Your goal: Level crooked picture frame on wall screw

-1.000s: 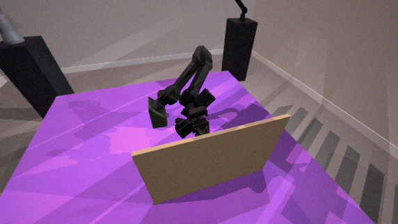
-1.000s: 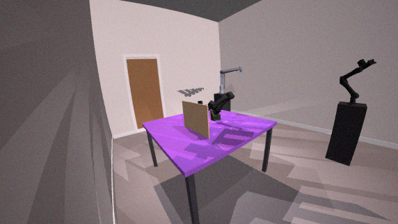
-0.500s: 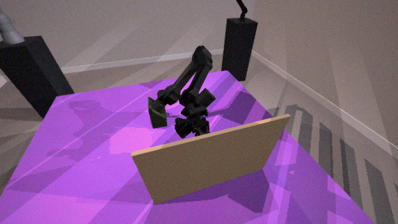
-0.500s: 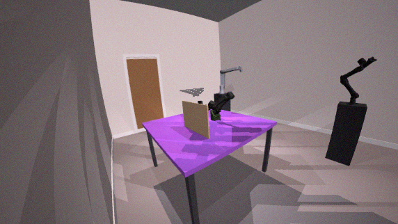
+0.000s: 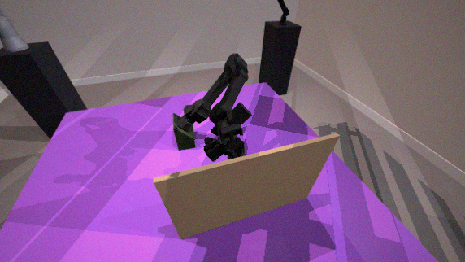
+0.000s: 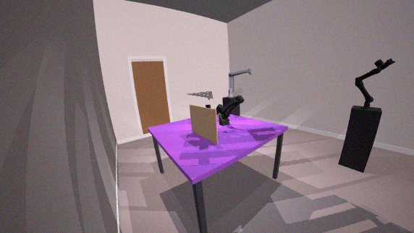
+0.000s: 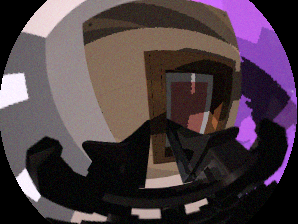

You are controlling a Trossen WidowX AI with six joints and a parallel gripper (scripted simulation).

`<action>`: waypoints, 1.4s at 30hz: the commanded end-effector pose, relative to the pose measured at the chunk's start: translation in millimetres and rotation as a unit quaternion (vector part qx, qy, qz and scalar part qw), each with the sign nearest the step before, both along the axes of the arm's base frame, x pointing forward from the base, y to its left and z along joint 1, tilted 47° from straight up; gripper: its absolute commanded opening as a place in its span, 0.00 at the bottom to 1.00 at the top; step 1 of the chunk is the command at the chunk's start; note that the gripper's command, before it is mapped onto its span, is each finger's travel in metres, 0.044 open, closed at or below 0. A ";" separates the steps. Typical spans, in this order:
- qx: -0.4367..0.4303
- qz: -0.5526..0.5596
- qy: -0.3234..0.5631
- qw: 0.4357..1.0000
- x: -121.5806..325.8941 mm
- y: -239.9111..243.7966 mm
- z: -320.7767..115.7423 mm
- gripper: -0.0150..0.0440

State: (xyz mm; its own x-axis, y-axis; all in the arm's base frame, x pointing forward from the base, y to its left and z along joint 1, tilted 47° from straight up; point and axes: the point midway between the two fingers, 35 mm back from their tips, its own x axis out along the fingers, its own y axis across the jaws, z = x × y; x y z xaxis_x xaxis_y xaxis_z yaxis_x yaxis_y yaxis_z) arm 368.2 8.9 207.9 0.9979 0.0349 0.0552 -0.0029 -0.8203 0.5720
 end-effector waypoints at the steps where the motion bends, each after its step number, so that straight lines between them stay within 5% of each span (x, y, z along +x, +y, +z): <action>1: -0.001 -0.006 -0.003 1.000 0.1 -4.3 2.6 0.25; 42: -0.001 -0.006 -0.003 1.000 0.0 -6.5 5.3 0.25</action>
State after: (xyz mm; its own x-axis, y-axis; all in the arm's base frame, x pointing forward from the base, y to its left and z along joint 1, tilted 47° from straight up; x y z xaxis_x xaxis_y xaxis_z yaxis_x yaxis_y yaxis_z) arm 367.9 4.2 210.5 0.9980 0.0354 0.0525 -0.0010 -0.8195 0.5730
